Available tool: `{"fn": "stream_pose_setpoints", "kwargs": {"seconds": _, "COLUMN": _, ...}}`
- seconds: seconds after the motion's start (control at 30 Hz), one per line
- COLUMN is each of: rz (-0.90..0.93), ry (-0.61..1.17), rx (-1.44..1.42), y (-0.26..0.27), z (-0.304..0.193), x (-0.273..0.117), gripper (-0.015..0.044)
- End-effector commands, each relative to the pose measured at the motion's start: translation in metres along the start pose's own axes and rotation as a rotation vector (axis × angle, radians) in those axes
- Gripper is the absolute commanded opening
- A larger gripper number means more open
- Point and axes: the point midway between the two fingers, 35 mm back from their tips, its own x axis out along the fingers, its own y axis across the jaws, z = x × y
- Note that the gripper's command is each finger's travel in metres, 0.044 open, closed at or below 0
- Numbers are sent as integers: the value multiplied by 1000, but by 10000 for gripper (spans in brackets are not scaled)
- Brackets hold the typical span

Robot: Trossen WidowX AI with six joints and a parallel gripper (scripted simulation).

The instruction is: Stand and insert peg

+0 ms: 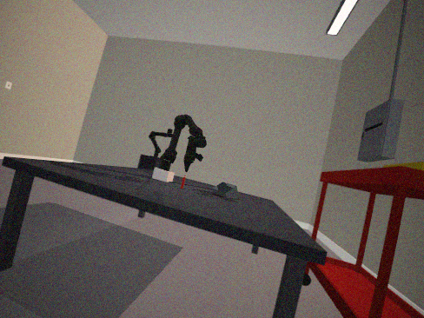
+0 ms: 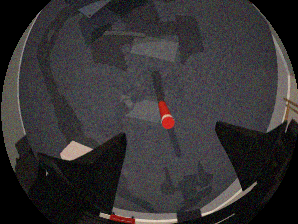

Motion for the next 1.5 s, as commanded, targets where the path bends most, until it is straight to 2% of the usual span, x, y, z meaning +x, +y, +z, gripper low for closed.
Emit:
{"fn": "stream_pose_setpoints", "kwargs": {"seconds": 0.0, "rz": 9, "ry": 9, "rx": -6, "y": 1, "z": -1, "x": 7, "gripper": 440}}
{"fn": "stream_pose_setpoints", "kwargs": {"seconds": 1.2, "rz": 9, "ry": 9, "rx": -6, "y": 2, "z": -2, "x": 65, "gripper": 440}}
{"fn": "stream_pose_setpoints", "kwargs": {"seconds": 1.47, "rz": 9, "ry": 9, "rx": -6, "y": 2, "z": -2, "x": 68, "gripper": 440}}
